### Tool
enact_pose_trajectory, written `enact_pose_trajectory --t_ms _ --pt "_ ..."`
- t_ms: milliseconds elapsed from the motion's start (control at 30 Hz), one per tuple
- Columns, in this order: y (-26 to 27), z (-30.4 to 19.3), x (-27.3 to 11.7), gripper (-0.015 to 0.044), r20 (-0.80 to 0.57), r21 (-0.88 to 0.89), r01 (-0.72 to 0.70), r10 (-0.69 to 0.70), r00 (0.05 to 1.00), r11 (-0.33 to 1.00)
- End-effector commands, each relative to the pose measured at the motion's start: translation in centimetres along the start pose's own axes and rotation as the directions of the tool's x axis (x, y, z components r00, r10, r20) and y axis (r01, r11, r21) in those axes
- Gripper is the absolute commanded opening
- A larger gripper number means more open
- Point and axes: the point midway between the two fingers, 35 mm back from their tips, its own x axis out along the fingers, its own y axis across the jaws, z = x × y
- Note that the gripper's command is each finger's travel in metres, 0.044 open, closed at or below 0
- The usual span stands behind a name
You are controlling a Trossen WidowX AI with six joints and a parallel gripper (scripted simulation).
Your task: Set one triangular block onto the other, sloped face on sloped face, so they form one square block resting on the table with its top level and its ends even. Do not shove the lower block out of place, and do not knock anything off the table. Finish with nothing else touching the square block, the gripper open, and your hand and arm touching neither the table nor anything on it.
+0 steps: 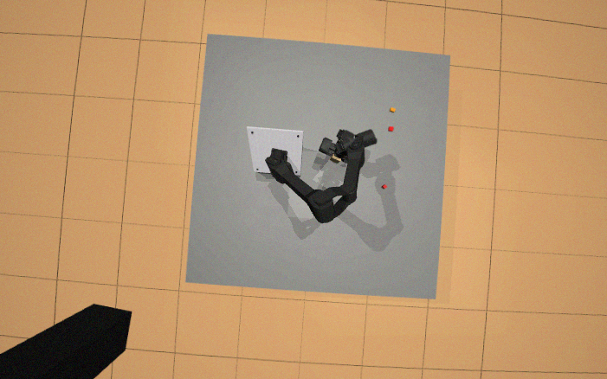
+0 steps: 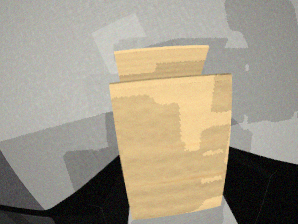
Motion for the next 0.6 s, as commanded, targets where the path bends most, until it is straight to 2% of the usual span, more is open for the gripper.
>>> enact_pose_trajectory --t_ms 0,567 --pt "0.0 0.0 0.1 0.0000 -0.003 0.003 0.005 -0.005 1.000 1.000" --pt "0.0 0.5 1.1 0.0000 -0.004 0.004 0.005 -0.005 1.000 1.000"
